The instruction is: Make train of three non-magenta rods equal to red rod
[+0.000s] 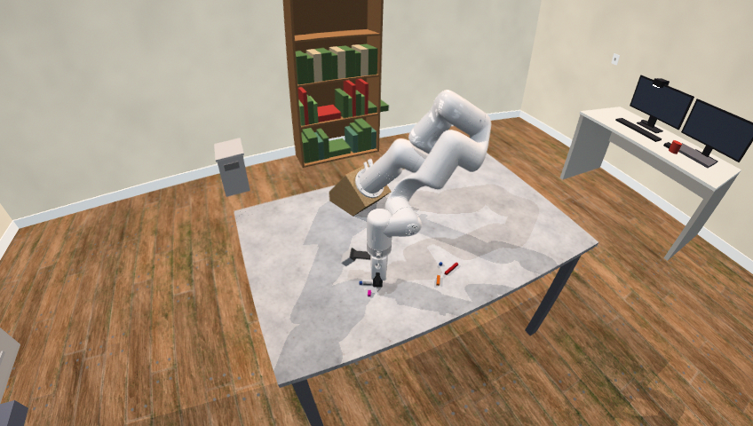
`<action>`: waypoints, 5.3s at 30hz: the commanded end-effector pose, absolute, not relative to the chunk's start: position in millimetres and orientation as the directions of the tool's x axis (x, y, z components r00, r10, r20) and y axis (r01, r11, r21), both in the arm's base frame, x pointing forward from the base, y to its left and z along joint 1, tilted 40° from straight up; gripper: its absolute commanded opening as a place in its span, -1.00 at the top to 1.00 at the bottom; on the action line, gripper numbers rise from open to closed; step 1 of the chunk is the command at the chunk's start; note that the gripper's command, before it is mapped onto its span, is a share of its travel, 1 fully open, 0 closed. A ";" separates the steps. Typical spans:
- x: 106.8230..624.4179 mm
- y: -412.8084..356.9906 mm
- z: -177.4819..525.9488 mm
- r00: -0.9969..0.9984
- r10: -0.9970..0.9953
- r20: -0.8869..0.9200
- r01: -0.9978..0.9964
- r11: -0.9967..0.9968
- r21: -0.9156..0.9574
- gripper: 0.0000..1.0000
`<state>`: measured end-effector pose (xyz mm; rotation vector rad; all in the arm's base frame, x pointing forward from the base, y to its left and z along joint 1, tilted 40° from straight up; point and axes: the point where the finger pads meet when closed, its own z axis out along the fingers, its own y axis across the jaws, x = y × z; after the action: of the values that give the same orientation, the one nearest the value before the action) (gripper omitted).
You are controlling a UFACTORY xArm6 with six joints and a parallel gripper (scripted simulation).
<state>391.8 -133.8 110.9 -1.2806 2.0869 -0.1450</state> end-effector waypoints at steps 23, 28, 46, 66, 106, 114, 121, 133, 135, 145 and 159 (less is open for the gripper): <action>392.2 -134.4 111.7 -0.289 -0.825 -0.486 -0.748 0.511 -0.423 0.76; 392.2 -134.4 111.7 -0.289 -0.825 -0.486 -0.748 0.511 -0.423 0.68; 391.3 -134.7 112.8 -0.289 -0.825 -0.486 -0.748 0.511 -0.423 0.51; 352.0 -150.6 163.3 -0.289 -0.825 -0.486 -0.748 0.511 -0.423 0.51; 331.8 -158.8 189.2 -0.289 -0.825 -0.486 -0.748 0.511 -0.423 -1.00; 308.8 -168.1 218.6 -0.289 -0.825 -0.486 -0.748 0.511 -0.423 -1.00; 294.9 -173.7 236.4 -0.289 -0.825 -0.486 -0.748 0.511 -0.423 -1.00; 286.6 -177.0 247.0 -0.289 -0.825 -0.486 -0.748 0.511 -0.423 -1.00; 286.6 -177.0 247.0 -0.289 -0.825 -0.486 -0.748 0.511 -0.423 -1.00; 286.6 -177.0 247.0 -0.289 -0.825 -0.486 -0.748 0.511 -0.423 -1.00; 286.6 -177.0 247.0 -0.289 -0.825 -0.486 -0.748 0.511 -0.423 -1.00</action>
<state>286.4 -176.3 245.9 -1.2798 2.0867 -0.1440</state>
